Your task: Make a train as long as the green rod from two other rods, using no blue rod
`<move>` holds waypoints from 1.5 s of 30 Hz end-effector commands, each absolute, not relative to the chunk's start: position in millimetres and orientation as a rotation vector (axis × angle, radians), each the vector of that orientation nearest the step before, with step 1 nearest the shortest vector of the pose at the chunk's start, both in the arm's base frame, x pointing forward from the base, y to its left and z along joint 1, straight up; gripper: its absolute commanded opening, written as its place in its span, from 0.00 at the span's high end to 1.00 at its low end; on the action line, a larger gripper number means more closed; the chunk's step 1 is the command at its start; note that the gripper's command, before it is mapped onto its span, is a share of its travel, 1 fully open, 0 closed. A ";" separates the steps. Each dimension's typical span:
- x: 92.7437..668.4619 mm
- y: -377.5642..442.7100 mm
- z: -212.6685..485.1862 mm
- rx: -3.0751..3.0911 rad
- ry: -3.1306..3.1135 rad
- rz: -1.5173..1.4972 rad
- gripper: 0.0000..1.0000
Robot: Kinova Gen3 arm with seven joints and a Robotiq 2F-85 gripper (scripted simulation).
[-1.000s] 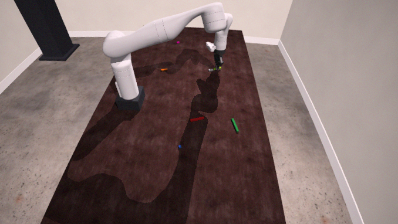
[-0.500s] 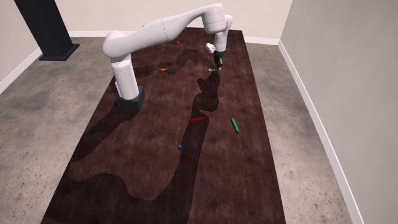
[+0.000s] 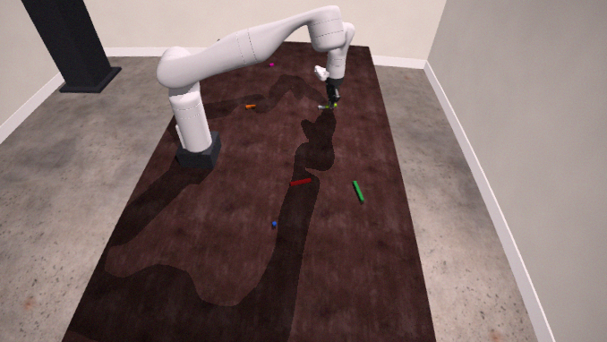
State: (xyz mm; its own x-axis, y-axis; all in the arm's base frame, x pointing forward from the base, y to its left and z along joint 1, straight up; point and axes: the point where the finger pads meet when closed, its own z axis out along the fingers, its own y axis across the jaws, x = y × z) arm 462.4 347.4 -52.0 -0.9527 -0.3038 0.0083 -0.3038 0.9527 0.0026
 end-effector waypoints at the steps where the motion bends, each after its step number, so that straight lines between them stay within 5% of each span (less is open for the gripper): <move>1: 463.0 347.8 -50.8 0.482 -3.098 -0.003 0.95; 17: 463.0 347.8 -50.8 0.482 -3.098 -0.003 0.95; 32: 463.0 347.8 -50.8 0.482 -3.098 -0.003 0.76; 45: 463.0 347.8 -50.0 0.482 -3.098 -0.003 0.76</move>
State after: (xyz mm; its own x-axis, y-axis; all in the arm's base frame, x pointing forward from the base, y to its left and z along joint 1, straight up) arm 462.3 347.4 -51.8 -0.9527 -0.3038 0.0087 -0.3038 0.9527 0.0026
